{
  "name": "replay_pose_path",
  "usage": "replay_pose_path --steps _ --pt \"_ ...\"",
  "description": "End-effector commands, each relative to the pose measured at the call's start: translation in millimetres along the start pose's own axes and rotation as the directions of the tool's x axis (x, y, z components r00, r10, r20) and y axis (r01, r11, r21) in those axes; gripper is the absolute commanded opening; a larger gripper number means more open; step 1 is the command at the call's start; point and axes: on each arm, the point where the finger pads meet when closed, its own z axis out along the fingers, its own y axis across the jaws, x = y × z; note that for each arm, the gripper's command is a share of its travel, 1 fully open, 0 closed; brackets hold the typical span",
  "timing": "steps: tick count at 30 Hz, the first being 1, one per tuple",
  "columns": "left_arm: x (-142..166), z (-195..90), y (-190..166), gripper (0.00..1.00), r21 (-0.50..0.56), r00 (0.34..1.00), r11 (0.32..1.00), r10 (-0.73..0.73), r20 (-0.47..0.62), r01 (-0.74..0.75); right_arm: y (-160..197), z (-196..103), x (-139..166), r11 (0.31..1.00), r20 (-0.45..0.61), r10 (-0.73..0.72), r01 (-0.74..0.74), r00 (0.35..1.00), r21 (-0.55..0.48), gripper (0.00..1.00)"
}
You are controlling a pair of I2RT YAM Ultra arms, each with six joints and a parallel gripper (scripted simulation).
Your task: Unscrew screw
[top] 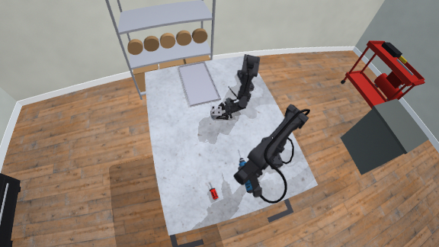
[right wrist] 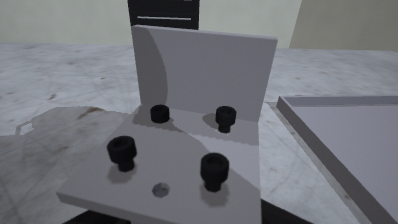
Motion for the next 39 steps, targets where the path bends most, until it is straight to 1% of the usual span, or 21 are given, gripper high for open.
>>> replay_pose_path --steps 1,39 --pt "-5.9 -17.0 -8.6 0.42 0.057 1.0 0.998 0.001 0.03 -0.003 1.1 0.2 -3.2 1.0 0.005 0.01 -0.01 1.0 -0.001 0.59" --pt "-6.9 -15.0 -9.2 0.42 0.06 1.0 0.998 -0.001 0.031 -0.001 1.1 0.2 -3.2 1.0 0.005 0.01 -0.01 1.0 -0.001 0.59"
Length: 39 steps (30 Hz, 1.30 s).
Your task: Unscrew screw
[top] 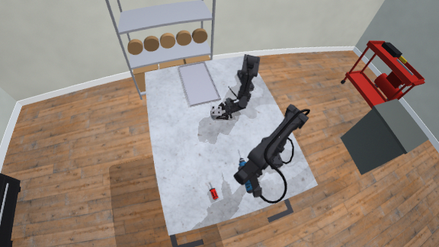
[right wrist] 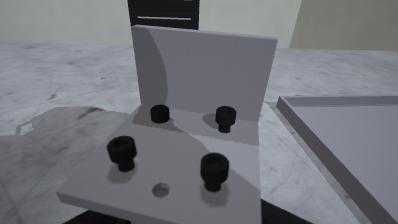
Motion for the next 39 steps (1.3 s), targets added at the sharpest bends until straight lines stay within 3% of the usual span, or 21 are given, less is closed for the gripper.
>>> replay_pose_path --steps 1,39 --pt "-6.8 -14.8 -8.8 0.42 0.058 1.0 0.998 -0.002 0.03 0.0 1.1 0.2 -3.2 1.0 0.005 0.01 -0.01 1.0 -0.001 0.59" --pt "-3.9 -3.4 -1.6 0.42 0.023 1.0 1.0 -0.005 0.01 0.004 1.1 0.2 -3.2 1.0 0.005 0.01 -0.01 1.0 -0.001 0.59"
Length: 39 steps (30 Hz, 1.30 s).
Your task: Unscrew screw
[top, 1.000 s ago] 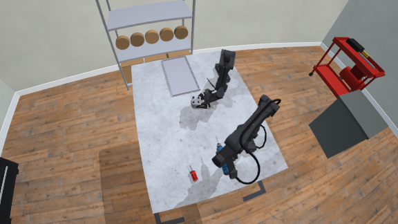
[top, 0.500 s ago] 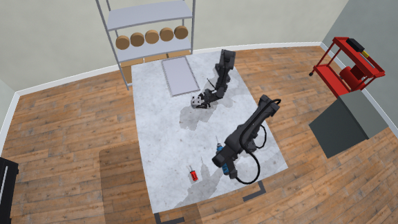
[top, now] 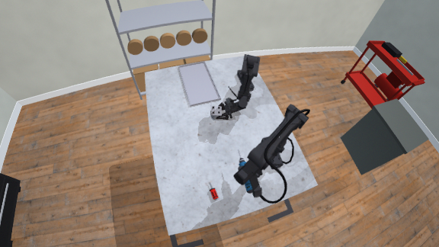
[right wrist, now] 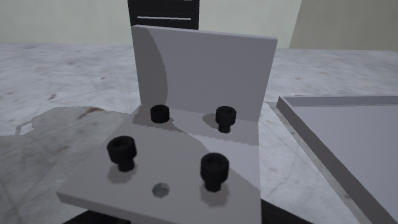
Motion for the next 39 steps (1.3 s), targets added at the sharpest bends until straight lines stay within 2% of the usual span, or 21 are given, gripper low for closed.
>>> replay_pose_path --steps 1,28,34,39 --pt "-3.4 -2.4 -0.5 0.42 0.02 1.0 1.0 -0.005 0.009 0.005 1.1 0.2 -3.2 1.0 0.005 0.01 -0.01 1.0 -0.001 0.59" --pt "-1.1 -1.1 -0.4 0.42 0.007 1.0 1.0 -0.001 0.004 0.001 1.1 0.2 -3.2 1.0 0.005 0.01 -0.01 1.0 -0.001 0.59" --pt "11.2 -6.2 -20.3 0.42 0.091 0.991 0.988 0.123 0.056 -0.127 1.1 0.2 -3.2 1.0 0.005 0.01 -0.01 1.0 -0.001 0.59" --pt "21.7 -2.3 -28.8 0.42 0.12 0.974 0.969 0.209 0.086 -0.218 1.1 0.2 -3.2 1.0 0.005 0.01 -0.01 1.0 -0.001 0.59"
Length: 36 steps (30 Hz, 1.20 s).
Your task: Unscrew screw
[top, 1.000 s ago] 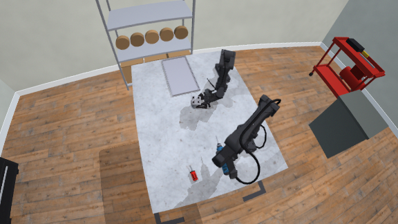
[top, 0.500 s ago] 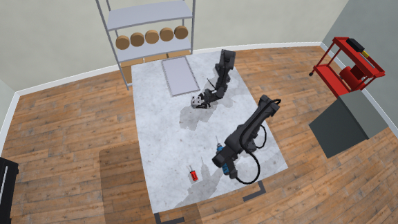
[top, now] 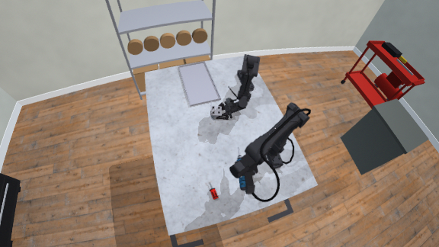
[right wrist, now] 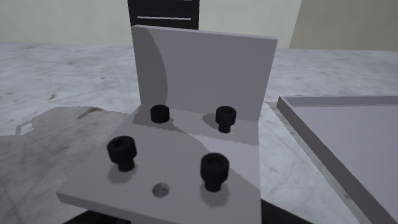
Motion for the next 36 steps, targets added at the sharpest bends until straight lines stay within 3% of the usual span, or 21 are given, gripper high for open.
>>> replay_pose_path --steps 1,6,8,18,23,25,35,36 --pt "-0.7 -7.0 -16.5 0.42 0.081 0.995 0.993 0.078 0.061 -0.083 1.1 0.2 -3.2 1.0 0.005 0.01 -0.01 1.0 -0.001 0.59" --pt "-11.1 -18.3 -24.1 0.42 0.113 0.995 0.991 0.059 0.085 -0.068 1.1 0.2 -3.2 1.0 0.005 0.01 -0.01 1.0 -0.001 0.59" --pt "2.9 -7.9 -22.0 0.42 0.1 0.991 0.988 0.113 0.075 -0.12 1.1 0.2 -3.2 1.0 0.005 0.01 -0.01 1.0 -0.001 0.59" --pt "22.0 -12.4 -50.0 0.42 0.187 0.948 0.934 0.277 0.154 -0.303 1.1 0.2 -3.2 1.0 0.005 0.01 -0.01 1.0 -0.001 0.59" --pt "11.9 -25.7 -58.8 0.42 0.217 0.95 0.932 0.253 0.182 -0.29 1.1 0.2 -3.2 1.0 0.005 0.01 -0.01 1.0 -0.001 0.59" --pt "26.6 -14.0 -55.0 0.42 0.202 0.936 0.919 0.307 0.172 -0.338 1.1 0.2 -3.2 1.0 0.005 0.01 -0.01 1.0 -0.001 0.59" --pt "51.1 -22.0 -80.2 0.42 0.272 0.857 0.818 0.443 0.264 -0.507 1.1 0.2 -3.2 1.0 0.005 0.01 -0.01 1.0 -0.001 0.59" --pt "48.2 -34.0 -89.2 0.42 0.294 0.854 0.809 0.433 0.287 -0.509 1.1 0.2 -3.2 1.0 0.005 0.01 -0.01 1.0 -0.001 0.59"
